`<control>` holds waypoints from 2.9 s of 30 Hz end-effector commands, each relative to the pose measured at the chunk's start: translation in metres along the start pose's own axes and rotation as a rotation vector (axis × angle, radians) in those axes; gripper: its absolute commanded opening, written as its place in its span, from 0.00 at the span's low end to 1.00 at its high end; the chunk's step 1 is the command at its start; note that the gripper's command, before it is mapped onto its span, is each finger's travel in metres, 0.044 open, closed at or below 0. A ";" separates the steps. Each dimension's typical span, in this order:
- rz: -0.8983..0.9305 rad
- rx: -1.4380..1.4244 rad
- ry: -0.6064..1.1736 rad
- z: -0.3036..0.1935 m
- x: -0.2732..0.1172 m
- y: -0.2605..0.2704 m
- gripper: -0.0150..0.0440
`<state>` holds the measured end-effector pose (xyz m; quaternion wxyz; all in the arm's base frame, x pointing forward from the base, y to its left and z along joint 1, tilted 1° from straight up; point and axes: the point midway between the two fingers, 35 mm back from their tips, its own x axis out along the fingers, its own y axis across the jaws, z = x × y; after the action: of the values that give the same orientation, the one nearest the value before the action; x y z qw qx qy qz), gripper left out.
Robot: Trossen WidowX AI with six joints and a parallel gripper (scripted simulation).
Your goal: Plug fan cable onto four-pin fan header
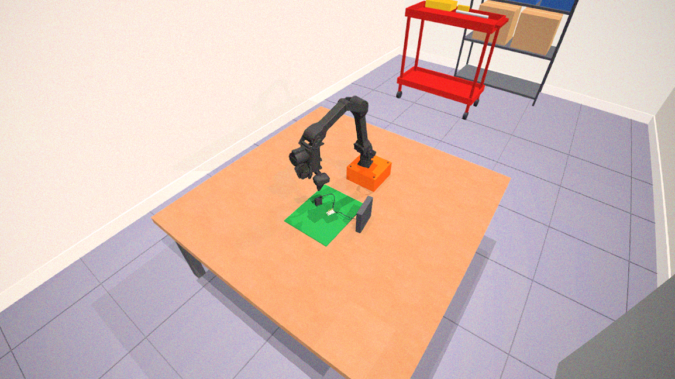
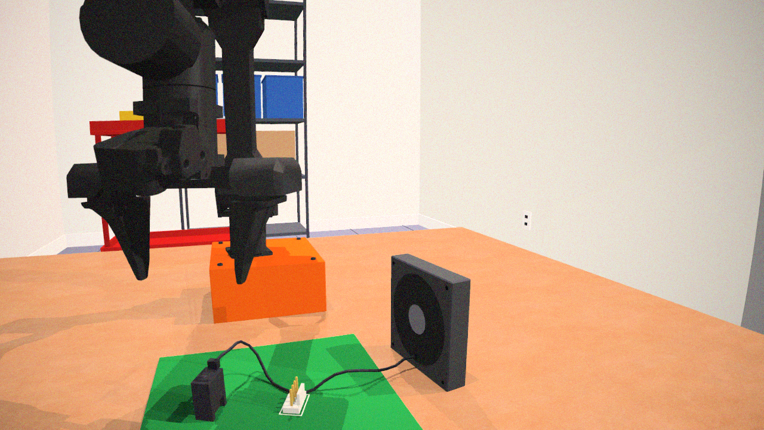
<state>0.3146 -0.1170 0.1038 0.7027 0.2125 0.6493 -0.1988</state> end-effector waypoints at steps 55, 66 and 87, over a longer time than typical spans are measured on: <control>-0.007 0.000 0.029 -0.012 0.122 -0.003 0.73; -0.007 0.000 0.029 -0.012 0.122 -0.003 0.25; -0.006 -0.029 0.035 -0.042 0.074 0.071 0.25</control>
<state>0.3237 -0.0680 0.0297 0.6929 0.2098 0.6618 -0.1947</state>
